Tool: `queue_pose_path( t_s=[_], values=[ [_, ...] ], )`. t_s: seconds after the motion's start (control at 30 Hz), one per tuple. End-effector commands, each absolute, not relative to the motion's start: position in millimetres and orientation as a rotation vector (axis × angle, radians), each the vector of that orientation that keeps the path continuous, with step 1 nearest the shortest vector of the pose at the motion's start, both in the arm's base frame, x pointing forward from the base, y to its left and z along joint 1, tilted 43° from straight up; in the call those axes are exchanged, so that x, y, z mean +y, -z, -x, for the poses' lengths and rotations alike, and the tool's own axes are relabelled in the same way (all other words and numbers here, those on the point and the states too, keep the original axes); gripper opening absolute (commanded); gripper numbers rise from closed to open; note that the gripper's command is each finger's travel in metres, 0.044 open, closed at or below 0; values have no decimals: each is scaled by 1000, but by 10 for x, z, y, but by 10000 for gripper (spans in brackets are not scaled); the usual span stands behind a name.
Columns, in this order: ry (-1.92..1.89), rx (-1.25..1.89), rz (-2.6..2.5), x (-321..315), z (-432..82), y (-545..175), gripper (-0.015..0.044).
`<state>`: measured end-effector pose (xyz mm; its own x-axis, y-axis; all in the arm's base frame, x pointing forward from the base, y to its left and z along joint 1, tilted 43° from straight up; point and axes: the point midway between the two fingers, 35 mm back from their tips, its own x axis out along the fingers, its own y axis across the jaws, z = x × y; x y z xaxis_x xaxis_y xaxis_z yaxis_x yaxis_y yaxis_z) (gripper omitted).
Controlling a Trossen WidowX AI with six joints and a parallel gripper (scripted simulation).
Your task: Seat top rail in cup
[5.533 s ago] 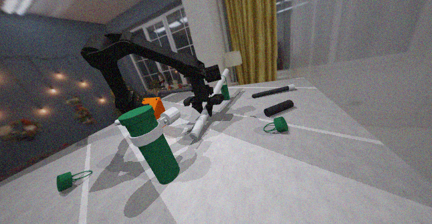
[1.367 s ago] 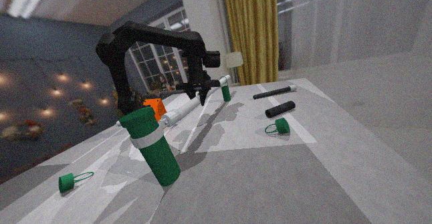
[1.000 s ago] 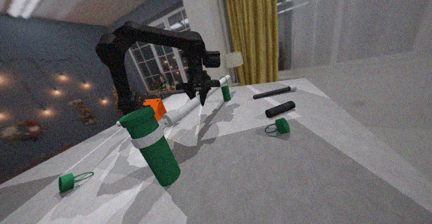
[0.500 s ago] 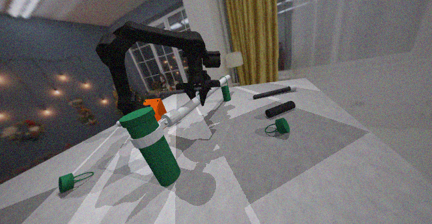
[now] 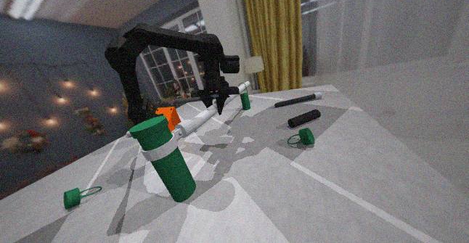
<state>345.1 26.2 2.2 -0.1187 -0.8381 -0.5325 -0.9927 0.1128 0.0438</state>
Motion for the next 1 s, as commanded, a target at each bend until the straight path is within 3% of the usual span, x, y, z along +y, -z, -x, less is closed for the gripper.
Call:
queue_pose_path(
  t_s=[0.0, 0.97],
  values=[
    [-553, 2017, 1798, 267, -3466, -72, 0],
    [-552, 2018, 1799, 262, -3478, -115, 0]
  ],
)
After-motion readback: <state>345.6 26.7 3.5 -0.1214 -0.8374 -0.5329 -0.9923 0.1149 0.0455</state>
